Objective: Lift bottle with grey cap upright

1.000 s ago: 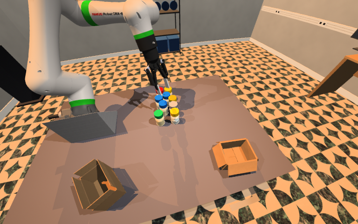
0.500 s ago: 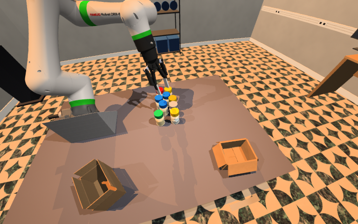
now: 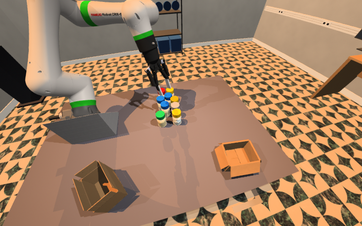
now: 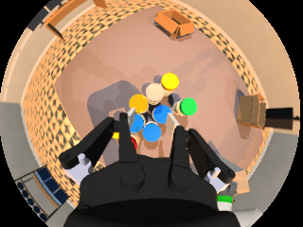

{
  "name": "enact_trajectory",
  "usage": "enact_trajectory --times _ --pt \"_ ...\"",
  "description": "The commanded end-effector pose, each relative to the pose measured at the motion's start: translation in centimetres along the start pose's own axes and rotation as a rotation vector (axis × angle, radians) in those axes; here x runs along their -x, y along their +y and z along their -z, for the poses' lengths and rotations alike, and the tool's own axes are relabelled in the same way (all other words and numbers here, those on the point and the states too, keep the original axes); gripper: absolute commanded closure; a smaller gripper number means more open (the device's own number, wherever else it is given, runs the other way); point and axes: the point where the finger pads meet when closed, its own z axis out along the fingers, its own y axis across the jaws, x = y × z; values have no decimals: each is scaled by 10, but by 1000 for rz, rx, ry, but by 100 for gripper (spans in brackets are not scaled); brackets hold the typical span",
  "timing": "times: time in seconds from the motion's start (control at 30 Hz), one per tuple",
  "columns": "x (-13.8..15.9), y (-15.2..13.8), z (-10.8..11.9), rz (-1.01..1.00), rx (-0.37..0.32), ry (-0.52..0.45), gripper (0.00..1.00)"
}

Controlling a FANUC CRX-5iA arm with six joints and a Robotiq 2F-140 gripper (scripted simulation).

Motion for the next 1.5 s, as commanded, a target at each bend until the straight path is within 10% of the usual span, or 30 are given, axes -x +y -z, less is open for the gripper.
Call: enact_trajectory --times 0.0,0.5,1.47 --pt "-1 0 1 0 0 1 49" --pt "-1 0 1 0 0 1 49" --pt "137 -46 37 -1 0 2 49"
